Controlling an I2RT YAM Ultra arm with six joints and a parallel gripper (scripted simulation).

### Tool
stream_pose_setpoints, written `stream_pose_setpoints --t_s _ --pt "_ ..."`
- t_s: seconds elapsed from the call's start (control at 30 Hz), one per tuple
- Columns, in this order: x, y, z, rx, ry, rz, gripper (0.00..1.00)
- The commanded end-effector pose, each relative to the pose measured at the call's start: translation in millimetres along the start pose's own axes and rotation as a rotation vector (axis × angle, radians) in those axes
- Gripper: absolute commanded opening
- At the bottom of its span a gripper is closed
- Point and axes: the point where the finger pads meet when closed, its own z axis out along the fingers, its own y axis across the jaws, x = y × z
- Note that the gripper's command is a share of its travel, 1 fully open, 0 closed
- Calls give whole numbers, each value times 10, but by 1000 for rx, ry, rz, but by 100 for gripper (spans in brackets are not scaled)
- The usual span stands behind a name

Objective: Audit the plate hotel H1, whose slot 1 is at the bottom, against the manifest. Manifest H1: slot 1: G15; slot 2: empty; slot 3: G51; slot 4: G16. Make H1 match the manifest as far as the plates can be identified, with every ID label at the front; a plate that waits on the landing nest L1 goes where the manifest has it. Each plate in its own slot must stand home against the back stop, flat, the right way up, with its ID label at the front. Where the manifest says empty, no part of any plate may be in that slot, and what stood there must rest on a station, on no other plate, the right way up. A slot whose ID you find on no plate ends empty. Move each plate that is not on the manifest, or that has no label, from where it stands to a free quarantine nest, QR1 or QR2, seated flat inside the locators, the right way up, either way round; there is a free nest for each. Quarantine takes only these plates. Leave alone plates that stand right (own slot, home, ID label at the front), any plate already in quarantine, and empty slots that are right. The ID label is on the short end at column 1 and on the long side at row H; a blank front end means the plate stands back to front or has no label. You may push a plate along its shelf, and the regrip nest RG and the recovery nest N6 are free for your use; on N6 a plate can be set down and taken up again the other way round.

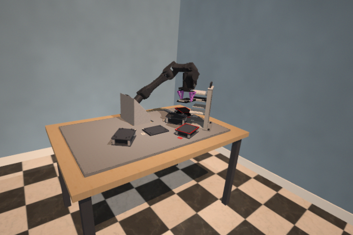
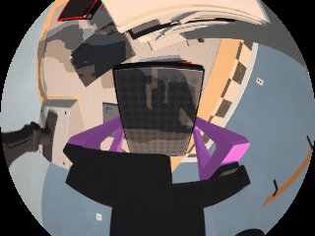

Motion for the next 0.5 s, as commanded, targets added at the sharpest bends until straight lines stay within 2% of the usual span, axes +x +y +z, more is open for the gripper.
stream_pose_setpoints --t_s 0.0,0.47 --pt "123 -146 -81 -94 -32 -113 86" --pt "338 -481 -43 -94 -33 -123 86"
